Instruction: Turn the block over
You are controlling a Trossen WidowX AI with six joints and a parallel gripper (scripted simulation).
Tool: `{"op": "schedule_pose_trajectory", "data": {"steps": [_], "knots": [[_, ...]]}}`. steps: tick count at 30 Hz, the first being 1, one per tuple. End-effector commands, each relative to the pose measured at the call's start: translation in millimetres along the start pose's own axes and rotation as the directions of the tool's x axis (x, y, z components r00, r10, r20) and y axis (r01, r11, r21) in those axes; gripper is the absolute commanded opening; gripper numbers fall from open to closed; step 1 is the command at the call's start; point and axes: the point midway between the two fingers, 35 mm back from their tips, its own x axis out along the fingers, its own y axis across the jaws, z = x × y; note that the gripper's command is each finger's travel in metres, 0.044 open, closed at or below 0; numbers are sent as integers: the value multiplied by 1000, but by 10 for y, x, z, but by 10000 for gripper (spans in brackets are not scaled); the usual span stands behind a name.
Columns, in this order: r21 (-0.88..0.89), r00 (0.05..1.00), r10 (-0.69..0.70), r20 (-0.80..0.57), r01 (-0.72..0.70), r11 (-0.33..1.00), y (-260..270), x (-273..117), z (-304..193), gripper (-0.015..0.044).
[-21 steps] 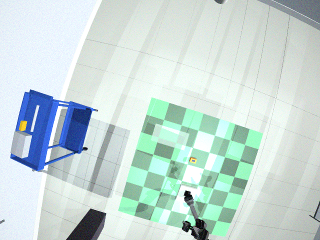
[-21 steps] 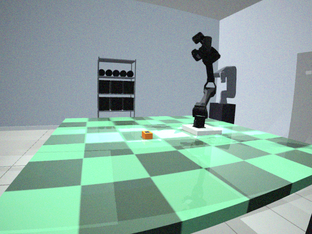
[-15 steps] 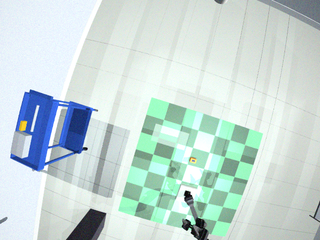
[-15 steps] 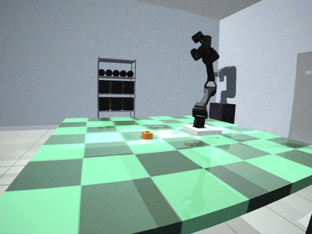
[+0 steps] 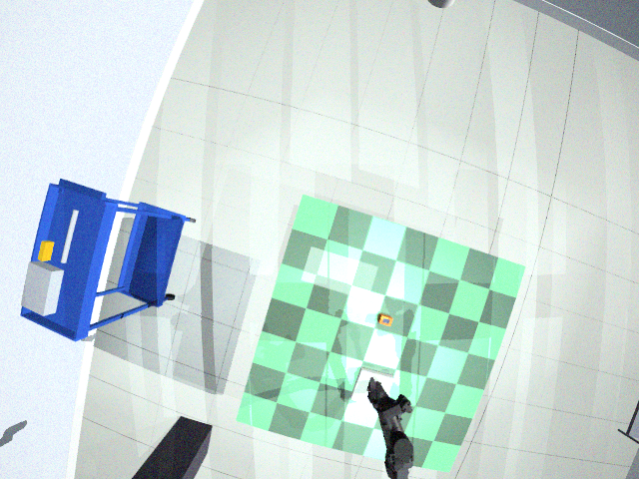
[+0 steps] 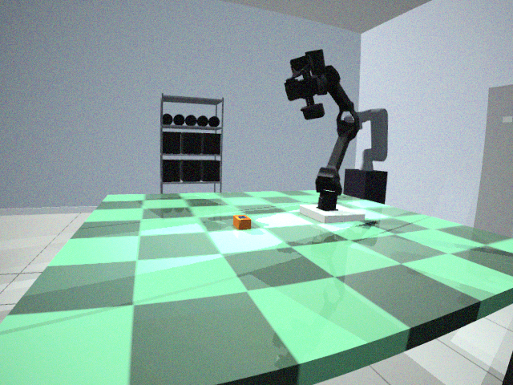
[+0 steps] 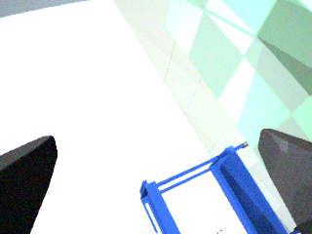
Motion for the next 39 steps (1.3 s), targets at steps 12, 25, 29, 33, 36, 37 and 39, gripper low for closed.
{"op": "schedule_pose_trajectory", "data": {"steps": [12,25,29,33,36,37,39], "knots": [[-473,803,-543,248,589,655,-901,1179,1290,440],[-763,469,-864,181,622,178,-1913,1505,1969,440],[-809,400,-904,153,576,119,-2104,1520,2068,440],[-809,400,-904,152,576,119,-2117,1506,2036,440],[-809,400,-904,152,576,119,-2117,1506,2036,440],[-809,400,-904,152,576,119,-2117,1506,2036,440],[-809,400,-904,152,576,119,-2134,1514,2039,440]]}}
